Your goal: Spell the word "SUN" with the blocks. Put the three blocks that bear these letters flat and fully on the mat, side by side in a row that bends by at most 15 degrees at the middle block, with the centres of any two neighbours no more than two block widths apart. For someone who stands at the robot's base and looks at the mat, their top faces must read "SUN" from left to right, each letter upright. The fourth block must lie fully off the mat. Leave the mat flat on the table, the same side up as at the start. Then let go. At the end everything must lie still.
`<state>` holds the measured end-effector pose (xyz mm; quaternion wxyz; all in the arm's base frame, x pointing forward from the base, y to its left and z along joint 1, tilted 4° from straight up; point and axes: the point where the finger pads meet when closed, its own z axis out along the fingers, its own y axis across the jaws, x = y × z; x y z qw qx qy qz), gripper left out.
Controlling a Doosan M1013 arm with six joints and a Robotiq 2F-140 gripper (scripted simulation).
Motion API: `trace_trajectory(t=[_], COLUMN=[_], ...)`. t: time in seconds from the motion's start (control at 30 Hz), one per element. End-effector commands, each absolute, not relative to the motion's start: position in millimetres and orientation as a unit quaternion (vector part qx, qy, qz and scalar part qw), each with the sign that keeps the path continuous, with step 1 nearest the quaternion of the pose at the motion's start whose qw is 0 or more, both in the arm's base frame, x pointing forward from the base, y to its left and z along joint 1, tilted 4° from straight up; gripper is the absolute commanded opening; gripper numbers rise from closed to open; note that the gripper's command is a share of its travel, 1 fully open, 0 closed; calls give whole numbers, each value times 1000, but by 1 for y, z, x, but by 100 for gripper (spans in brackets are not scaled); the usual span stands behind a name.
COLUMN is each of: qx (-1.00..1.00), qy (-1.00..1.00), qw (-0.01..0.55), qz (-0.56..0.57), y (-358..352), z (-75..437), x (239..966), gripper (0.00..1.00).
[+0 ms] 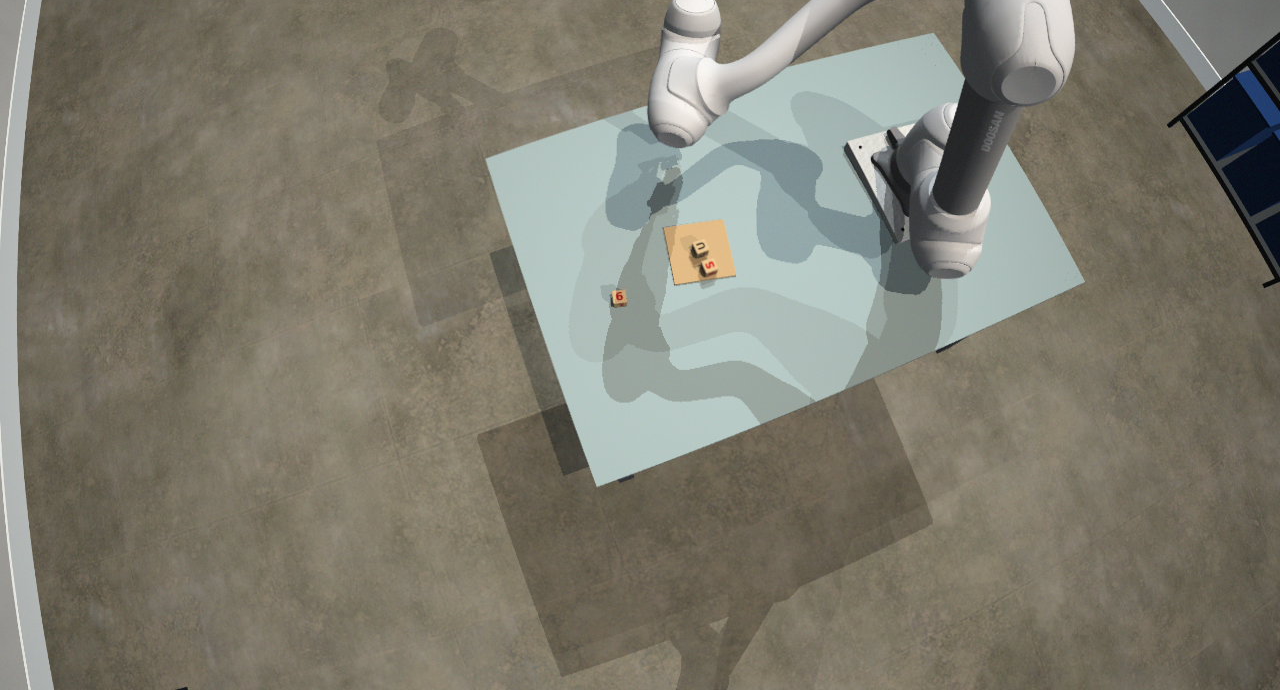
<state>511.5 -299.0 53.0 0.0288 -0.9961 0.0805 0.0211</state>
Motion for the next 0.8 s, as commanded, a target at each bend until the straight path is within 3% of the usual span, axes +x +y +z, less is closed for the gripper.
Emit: trace_trajectory(t=[0.0,0.77], qx=[-996,-996], qy=[81,81], qw=[26,26], qz=[21,21], y=[-305,-305], z=[77,81], x=[511,511], gripper=[16,16])
